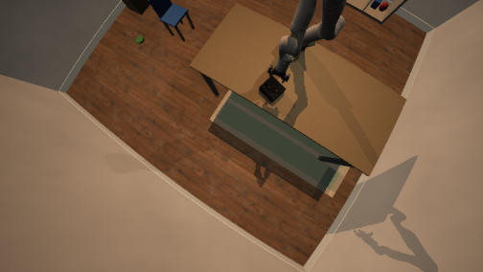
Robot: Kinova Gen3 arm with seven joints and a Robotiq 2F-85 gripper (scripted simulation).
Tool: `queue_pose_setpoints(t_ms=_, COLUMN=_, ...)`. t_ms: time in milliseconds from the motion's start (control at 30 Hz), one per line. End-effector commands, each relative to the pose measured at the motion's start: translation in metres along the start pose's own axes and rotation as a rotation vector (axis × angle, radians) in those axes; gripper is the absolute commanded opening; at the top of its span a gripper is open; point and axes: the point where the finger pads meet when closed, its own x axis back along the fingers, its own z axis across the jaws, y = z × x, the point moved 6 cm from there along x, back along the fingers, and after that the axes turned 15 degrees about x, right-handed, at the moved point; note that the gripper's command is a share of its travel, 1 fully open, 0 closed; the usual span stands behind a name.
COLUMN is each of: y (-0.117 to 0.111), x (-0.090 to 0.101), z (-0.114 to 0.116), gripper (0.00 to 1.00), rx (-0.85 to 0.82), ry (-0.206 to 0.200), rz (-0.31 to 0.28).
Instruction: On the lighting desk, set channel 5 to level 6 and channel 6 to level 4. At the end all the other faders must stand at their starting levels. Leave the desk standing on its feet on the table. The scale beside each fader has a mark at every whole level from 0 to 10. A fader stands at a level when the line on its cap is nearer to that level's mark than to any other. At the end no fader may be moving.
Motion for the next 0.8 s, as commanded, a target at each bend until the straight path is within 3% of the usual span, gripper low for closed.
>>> queue_pose_setpoints(t_ms=0, y=0.0006, x=-0.0007, z=0.0003, gripper=1.00, rx=0.021, ry=0.003, rz=-0.001)
queue_pose_setpoints(t_ms=267, y=0.0017, x=-0.0026, z=0.0005, gripper=1.00, rx=0.112, ry=0.005, rz=0.001)
queue_pose_setpoints(t_ms=767, y=0.0059, x=-0.0098, z=0.0008, gripper=1.00, rx=0.437, ry=0.013, rz=0.004)
